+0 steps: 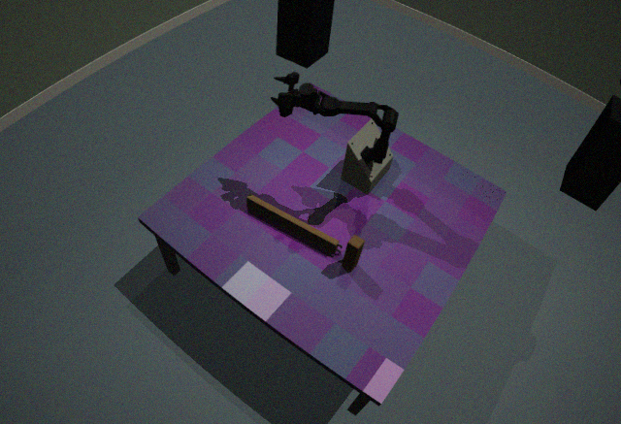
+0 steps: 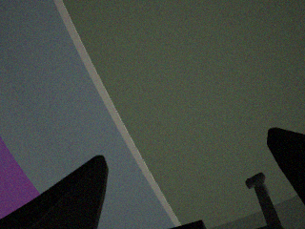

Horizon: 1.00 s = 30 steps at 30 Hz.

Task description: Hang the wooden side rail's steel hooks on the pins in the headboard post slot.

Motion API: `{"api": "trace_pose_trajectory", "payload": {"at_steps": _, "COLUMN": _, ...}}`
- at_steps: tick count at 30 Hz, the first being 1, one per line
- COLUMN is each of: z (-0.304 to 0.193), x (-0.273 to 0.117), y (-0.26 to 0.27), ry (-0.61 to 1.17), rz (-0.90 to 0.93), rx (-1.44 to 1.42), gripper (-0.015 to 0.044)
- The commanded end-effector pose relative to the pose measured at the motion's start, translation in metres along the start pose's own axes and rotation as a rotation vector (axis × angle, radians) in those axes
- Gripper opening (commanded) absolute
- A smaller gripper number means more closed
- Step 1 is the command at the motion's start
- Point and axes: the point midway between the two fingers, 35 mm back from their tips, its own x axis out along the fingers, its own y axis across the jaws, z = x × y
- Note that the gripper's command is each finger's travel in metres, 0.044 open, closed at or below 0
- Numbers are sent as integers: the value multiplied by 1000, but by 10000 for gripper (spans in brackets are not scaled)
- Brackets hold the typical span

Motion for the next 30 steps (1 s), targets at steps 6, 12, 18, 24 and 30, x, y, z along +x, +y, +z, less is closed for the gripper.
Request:
{"api": "trace_pose_trajectory", "payload": {"at_steps": 6, "z": 85, "x": -62, "y": 63, "ry": -329, "rz": 88, "rx": -482, "gripper": 440}}
{"api": "trace_pose_trajectory", "payload": {"at_steps": 12, "z": 129, "x": -116, "y": 113, "ry": -587, "rz": 94, "rx": -821, "gripper": 440}}
{"api": "trace_pose_trajectory", "payload": {"at_steps": 18, "z": 158, "x": -178, "y": 165, "ry": -864, "rz": 46, "rx": -1145, "gripper": 440}}
{"api": "trace_pose_trajectory", "payload": {"at_steps": 24, "z": 171, "x": -245, "y": 215, "ry": -1159, "rz": -60, "rx": -1440, "gripper": 440}}
{"api": "trace_pose_trajectory", "payload": {"at_steps": 30, "z": 167, "x": -316, "y": 261, "ry": -1477, "rz": -236, "rx": -1694, "gripper": 440}}
